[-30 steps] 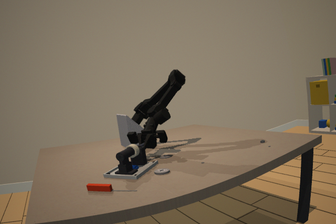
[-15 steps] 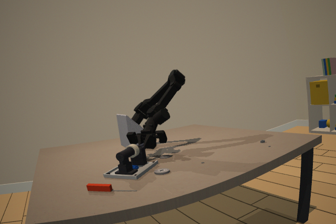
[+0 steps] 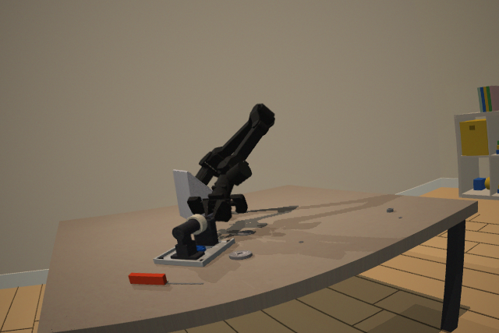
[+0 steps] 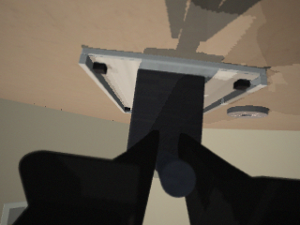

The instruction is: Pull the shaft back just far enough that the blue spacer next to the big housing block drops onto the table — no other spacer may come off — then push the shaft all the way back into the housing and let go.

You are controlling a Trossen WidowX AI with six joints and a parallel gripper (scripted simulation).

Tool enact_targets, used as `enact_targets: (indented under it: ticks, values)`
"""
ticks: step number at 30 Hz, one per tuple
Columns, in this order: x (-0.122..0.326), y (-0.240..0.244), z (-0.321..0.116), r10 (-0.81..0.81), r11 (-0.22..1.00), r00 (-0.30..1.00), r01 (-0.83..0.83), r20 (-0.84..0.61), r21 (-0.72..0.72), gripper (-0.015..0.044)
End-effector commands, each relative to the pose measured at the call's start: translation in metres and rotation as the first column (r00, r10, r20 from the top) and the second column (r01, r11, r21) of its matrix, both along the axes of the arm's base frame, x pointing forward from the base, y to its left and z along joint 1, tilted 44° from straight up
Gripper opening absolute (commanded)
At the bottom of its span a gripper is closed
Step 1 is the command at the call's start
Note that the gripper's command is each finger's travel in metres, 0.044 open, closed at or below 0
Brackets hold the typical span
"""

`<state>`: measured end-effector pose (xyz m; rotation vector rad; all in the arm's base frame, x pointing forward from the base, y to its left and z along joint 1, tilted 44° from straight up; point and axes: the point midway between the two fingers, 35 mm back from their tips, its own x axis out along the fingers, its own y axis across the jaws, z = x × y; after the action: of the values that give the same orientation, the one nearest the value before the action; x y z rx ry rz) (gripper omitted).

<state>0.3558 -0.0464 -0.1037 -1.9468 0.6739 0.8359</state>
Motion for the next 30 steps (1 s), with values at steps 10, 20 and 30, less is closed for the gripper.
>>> enact_targets:
  ticks: [10, 20, 30]
  values:
    - [0.0043, -0.0035, -0.0024, 0.0, 1.0, 1.0, 0.0, 0.0, -0.004, 0.0]
    - [0.0071, -0.0057, -0.0041, 0.0, 1.0, 1.0, 0.0, 0.0, -0.004, 0.0]
    - [0.0098, -0.0079, -0.0059, 0.0, 1.0, 1.0, 0.0, 0.001, -0.004, 0.0]
